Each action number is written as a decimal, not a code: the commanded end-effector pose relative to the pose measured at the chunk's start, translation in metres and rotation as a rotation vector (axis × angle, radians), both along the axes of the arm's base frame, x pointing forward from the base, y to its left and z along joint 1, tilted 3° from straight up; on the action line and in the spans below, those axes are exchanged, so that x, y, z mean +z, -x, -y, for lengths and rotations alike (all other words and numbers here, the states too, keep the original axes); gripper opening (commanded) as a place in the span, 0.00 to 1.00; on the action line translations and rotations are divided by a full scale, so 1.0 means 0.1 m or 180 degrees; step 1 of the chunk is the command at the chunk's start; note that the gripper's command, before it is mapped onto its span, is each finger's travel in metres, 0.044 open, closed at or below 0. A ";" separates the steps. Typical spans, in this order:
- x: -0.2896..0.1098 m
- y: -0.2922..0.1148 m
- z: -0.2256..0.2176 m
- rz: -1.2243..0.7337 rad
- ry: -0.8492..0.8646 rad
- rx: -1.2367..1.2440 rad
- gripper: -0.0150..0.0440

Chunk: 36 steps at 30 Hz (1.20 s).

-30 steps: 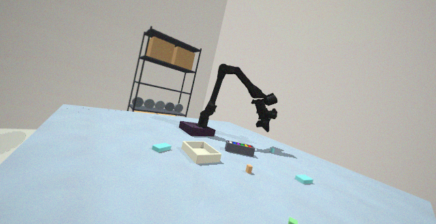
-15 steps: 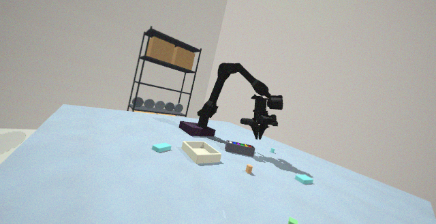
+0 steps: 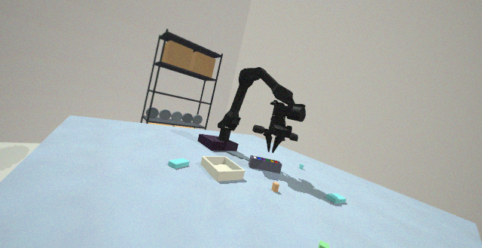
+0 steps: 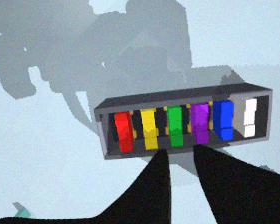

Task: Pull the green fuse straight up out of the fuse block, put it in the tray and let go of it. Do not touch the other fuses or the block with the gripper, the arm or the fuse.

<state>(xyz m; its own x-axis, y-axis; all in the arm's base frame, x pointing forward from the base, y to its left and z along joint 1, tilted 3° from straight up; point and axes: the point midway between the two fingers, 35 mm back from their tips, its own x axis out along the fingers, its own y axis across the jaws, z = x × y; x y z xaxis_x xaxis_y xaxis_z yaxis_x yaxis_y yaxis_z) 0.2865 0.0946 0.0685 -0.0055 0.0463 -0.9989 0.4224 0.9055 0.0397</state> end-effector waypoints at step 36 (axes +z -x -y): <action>-0.31 0.00 0.02 -0.0016 0.0018 -0.0041 0.37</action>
